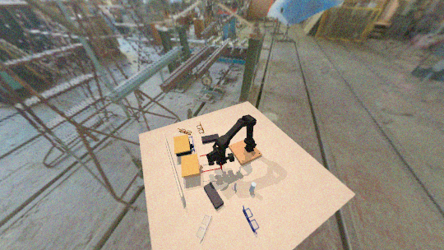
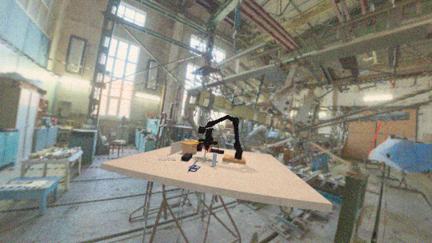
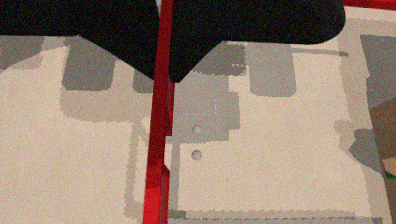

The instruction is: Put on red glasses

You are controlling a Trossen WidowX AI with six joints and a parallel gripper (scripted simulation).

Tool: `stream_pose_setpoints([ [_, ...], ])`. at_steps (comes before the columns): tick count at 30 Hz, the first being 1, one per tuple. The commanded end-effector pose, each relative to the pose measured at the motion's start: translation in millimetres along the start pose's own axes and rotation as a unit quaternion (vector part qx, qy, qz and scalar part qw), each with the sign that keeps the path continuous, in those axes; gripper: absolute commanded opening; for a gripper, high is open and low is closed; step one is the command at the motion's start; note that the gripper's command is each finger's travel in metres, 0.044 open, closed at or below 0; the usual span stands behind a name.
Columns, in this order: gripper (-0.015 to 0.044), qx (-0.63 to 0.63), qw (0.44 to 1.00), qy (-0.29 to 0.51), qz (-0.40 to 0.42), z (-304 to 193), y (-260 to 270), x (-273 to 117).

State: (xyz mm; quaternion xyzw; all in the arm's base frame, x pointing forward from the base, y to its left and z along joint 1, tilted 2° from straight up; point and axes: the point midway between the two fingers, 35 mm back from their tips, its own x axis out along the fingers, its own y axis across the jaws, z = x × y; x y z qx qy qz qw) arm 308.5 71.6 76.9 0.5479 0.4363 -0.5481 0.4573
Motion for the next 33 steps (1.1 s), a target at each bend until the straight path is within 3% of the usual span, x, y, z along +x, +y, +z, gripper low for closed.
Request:
stream_pose_setpoints([
  [1,0.0,-0.002,1.0,0.0,-0.002,-1,6,0],
  [33,0.0,-0.002,1.0,-0.005,0.0,-1,50,0],
])
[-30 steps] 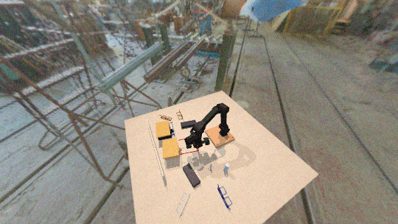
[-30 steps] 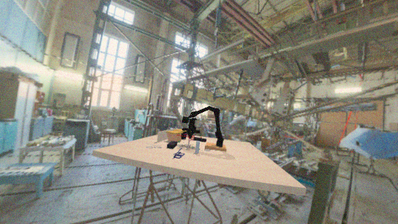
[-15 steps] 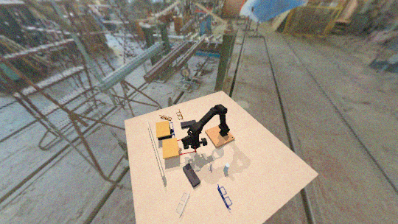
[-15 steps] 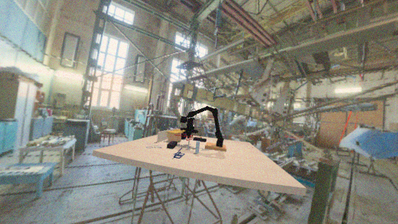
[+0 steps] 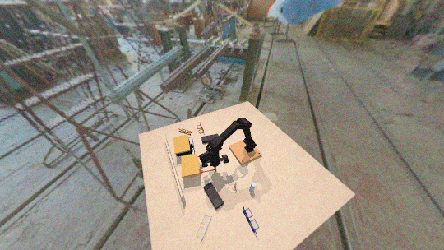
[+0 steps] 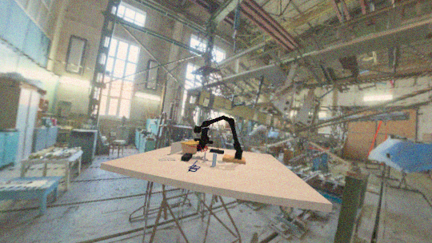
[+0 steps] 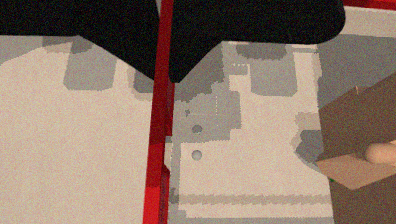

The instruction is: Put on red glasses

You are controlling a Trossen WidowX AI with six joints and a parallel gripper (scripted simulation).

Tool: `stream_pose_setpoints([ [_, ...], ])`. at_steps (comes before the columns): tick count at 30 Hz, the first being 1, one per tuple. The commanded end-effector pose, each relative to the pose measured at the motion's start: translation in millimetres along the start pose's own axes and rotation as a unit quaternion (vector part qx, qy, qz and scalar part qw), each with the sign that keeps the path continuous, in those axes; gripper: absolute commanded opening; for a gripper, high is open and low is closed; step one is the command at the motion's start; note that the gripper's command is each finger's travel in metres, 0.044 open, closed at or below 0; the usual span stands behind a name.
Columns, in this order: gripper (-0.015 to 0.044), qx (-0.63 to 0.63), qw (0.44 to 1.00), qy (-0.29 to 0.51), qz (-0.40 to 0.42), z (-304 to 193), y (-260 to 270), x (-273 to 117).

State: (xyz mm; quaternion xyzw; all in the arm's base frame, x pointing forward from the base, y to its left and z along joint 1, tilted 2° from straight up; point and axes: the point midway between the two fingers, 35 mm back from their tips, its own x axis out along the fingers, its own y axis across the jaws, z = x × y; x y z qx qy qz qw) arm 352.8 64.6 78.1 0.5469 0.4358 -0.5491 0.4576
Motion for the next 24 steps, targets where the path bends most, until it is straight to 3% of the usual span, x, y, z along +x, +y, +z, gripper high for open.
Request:
stream_pose_setpoints([
  [1,0.0,-0.002,1.0,-0.003,0.001,1,7,0],
  [24,0.0,-0.002,1.0,-0.003,0.002,1,38,-1],
])
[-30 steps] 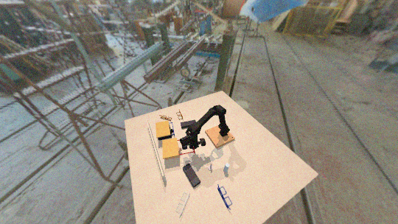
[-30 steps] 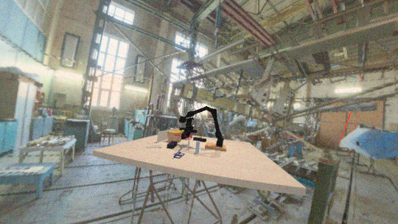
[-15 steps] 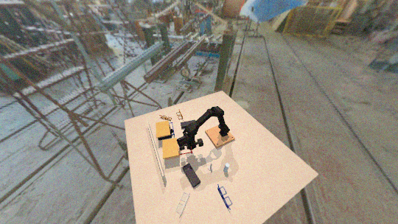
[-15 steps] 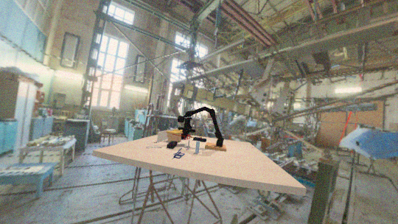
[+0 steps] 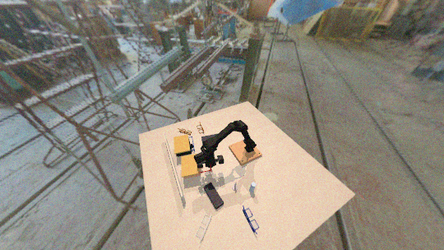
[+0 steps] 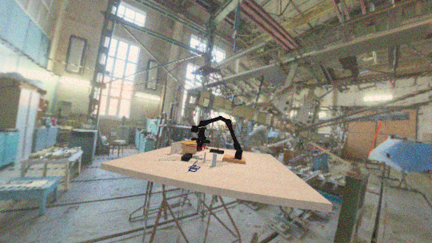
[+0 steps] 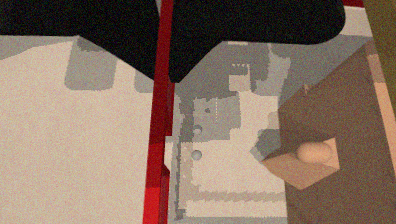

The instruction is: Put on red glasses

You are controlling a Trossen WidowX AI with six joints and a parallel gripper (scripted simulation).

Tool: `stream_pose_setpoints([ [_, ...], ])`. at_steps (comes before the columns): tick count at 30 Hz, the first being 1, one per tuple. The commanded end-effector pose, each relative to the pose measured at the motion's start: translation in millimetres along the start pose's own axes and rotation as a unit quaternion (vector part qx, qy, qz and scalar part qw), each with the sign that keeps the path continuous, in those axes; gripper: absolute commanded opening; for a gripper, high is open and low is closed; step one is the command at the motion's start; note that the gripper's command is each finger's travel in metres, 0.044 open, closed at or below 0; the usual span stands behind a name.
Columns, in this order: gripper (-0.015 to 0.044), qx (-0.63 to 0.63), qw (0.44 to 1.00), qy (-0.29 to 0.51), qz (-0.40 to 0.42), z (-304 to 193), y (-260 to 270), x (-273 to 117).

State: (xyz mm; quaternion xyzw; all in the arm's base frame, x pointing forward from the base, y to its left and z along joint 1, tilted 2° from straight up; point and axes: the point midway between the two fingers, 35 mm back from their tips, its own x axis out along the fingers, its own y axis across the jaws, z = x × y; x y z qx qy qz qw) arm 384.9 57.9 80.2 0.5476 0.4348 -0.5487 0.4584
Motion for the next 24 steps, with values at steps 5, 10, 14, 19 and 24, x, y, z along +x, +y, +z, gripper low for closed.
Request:
stream_pose_setpoints([
  [5,0.0,-0.002,1.0,-0.003,0.001,1,12,0],
  [10,0.0,-0.002,1.0,-0.003,0.001,1,19,0],
  [14,0.0,-0.002,1.0,-0.003,0.001,1,25,0],
  [19,0.0,-0.002,1.0,-0.003,0.002,1,32,1],
  [24,0.0,-0.002,1.0,-0.003,0.002,1,39,2],
])
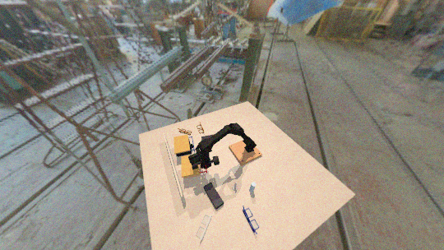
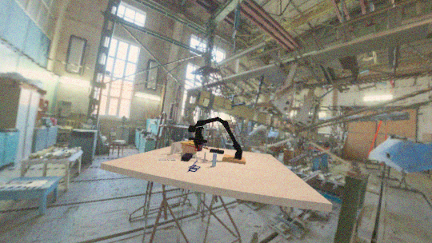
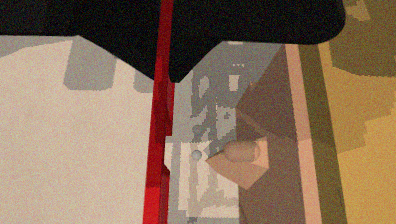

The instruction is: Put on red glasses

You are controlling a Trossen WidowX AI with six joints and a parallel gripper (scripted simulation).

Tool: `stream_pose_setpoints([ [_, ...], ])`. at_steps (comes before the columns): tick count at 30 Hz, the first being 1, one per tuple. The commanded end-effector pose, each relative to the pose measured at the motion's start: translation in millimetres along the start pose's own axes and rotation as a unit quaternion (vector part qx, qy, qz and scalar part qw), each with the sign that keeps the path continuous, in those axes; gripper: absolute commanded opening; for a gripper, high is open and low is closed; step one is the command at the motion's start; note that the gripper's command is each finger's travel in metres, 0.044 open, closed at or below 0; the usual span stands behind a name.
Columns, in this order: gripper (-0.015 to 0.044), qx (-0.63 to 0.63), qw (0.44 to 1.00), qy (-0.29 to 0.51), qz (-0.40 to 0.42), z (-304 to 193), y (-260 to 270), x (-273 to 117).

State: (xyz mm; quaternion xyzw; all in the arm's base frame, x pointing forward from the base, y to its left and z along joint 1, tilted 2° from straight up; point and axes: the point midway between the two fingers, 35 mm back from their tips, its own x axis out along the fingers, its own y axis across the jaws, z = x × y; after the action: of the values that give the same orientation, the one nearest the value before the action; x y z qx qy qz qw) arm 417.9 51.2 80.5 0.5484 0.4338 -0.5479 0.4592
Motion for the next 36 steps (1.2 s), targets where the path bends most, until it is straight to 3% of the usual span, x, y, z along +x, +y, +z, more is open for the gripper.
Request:
stream_pose_setpoints([
  [1,0.0,-0.002,1.0,-0.003,0.0,1,6,1],
  [36,0.0,-0.002,1.0,-0.003,0.001,1,18,4],
])
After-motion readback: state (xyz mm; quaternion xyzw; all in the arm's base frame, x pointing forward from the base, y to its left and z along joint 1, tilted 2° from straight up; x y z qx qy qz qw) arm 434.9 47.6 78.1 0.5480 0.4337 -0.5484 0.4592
